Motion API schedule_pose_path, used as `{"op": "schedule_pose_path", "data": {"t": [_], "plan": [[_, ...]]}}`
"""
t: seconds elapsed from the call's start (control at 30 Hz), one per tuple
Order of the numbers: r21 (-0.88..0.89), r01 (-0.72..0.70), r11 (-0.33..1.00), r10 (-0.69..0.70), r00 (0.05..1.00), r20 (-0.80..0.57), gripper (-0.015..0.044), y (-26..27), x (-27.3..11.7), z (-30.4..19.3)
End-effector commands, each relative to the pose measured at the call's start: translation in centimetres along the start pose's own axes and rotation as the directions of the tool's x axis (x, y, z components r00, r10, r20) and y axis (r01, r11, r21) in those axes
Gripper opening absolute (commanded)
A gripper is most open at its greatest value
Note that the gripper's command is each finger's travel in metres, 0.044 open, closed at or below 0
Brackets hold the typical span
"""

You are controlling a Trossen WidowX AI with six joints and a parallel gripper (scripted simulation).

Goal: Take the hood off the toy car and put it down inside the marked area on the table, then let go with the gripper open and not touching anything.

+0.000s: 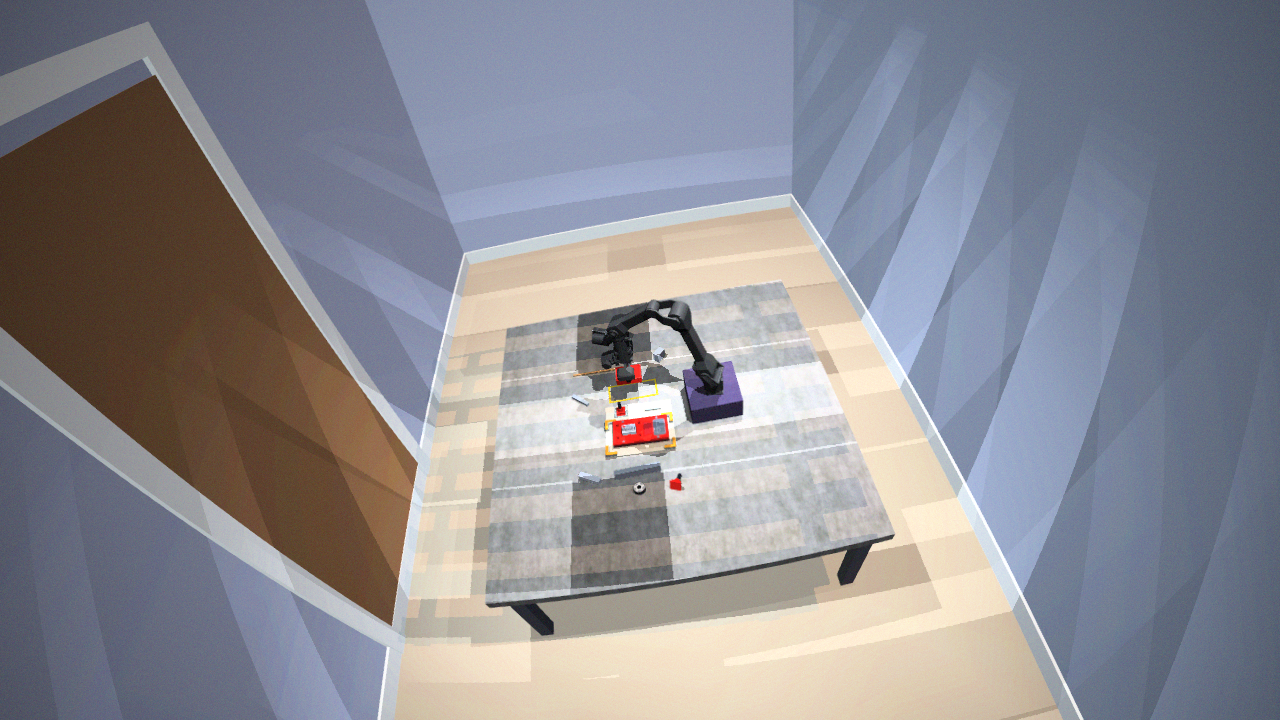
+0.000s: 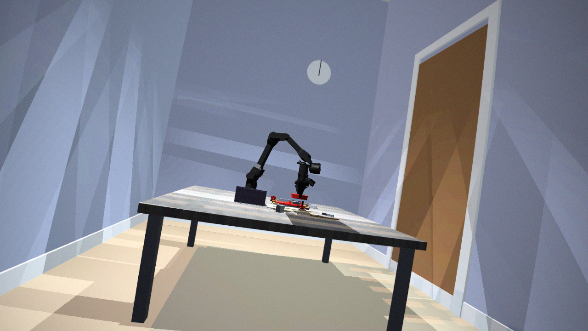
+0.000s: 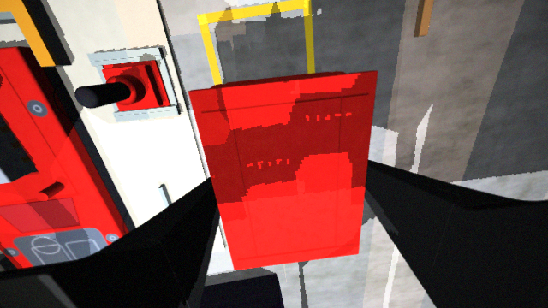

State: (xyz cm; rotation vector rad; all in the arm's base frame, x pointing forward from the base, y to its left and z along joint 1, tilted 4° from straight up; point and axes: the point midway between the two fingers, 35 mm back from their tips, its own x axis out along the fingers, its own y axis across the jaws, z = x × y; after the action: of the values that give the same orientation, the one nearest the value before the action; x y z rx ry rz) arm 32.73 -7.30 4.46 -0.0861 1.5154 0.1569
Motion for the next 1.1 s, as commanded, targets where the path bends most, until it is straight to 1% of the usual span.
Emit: {"op": "schedule_pose_path", "data": {"t": [0.0, 1.07], "plan": [[-0.001, -0.004, 1.000, 0.004, 1.000, -0.002, 0.0000, 0.0, 0.5, 0.0], [-0.001, -0.004, 1.000, 0.004, 1.000, -0.003, 0.0000, 0.0, 2.7, 0.0]]}}
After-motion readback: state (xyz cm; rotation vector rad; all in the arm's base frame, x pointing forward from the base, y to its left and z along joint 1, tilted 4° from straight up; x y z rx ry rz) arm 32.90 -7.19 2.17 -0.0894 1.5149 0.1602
